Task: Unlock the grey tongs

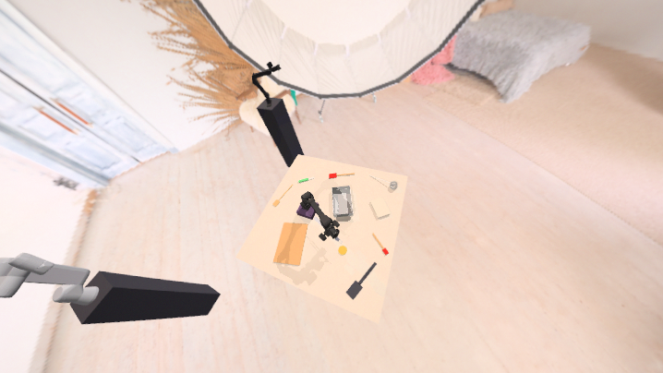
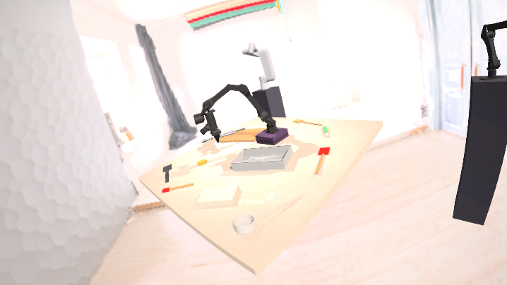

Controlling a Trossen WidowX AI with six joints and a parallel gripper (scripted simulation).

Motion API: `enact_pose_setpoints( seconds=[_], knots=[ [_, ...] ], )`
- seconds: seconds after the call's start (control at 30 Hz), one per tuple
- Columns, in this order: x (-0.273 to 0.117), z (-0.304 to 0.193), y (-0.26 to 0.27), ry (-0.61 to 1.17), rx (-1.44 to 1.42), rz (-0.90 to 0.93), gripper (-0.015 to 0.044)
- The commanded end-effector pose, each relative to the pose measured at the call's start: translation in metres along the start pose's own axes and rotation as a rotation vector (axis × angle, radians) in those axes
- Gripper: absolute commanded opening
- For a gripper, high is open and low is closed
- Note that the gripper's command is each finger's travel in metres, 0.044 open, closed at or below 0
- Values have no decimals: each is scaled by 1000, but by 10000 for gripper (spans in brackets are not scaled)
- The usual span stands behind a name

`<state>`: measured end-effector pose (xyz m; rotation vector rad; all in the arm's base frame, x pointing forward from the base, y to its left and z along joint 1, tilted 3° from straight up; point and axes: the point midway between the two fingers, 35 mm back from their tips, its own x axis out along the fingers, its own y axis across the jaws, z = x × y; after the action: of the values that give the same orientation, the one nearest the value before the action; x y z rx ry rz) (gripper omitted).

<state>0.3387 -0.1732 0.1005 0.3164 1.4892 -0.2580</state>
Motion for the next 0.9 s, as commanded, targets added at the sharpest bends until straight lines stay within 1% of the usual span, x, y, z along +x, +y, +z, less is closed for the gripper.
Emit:
enact_pose_setpoints(
  seconds=[0.0,0.27,0.87],
  knots=[
    [-1,-4,-22,-1,48,3,-150],
    [-1,-8,-38,-1,88,-3,-150],
    [-2,-55,-143,2,348,-18,-150]
  ],
)
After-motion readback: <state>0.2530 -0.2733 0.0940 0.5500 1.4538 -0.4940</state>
